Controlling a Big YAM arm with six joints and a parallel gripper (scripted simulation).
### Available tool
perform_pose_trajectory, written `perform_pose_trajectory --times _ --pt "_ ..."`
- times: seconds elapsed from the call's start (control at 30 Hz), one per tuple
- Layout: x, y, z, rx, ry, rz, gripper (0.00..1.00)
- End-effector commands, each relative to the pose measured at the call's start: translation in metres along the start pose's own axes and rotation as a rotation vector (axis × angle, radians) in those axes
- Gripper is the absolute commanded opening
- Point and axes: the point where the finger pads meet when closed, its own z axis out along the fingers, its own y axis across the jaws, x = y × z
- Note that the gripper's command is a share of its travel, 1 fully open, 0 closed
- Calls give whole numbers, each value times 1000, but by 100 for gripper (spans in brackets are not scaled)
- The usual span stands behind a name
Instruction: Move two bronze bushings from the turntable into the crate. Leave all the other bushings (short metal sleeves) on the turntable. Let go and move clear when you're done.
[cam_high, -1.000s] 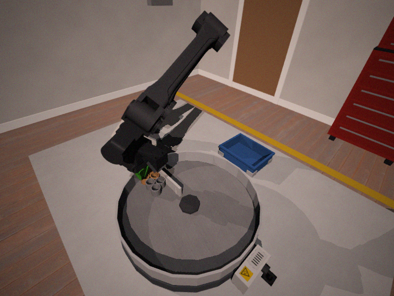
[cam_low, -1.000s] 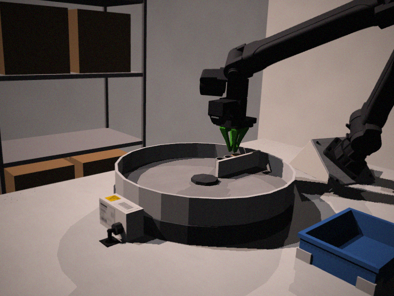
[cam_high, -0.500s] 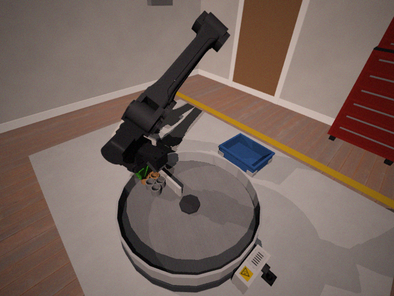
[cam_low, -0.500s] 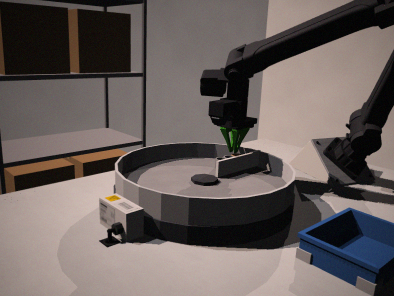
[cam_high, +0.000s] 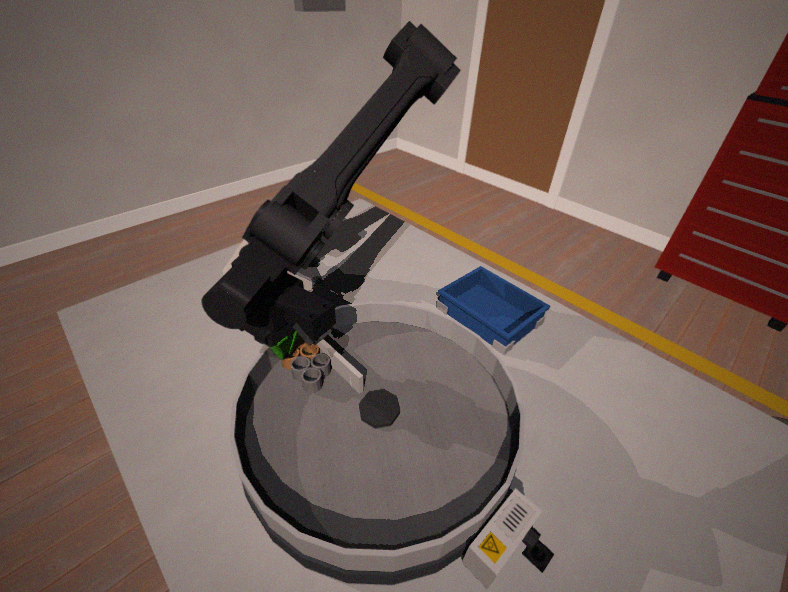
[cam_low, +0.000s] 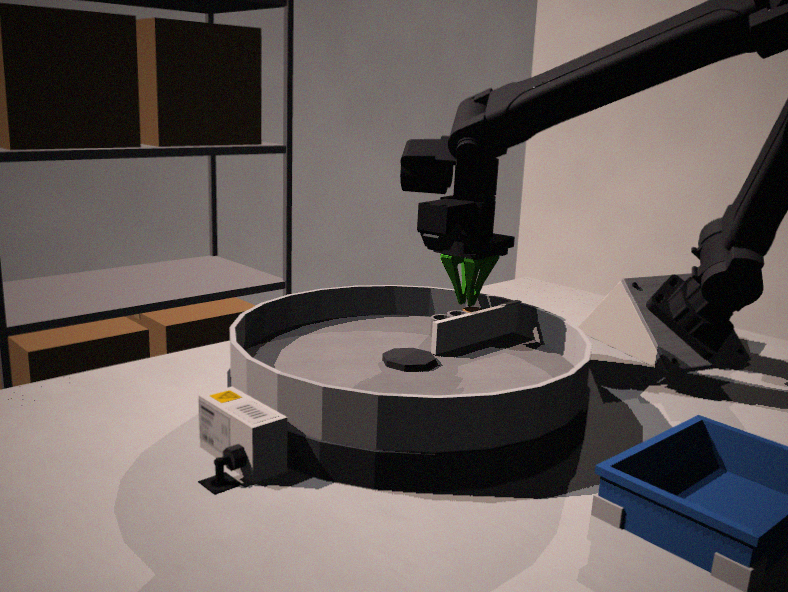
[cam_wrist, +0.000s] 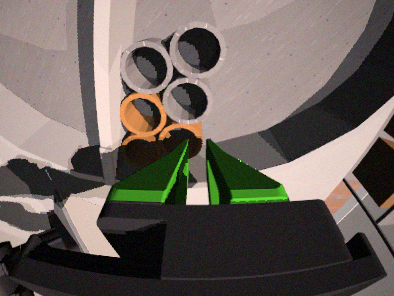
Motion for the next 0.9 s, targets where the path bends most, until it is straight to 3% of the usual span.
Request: perform_pose_trajectory --times 0.0,0.87 --pt "4 -1 3 -2 -4 20 13" --pt "3 0 5 -3 -2 15 13"
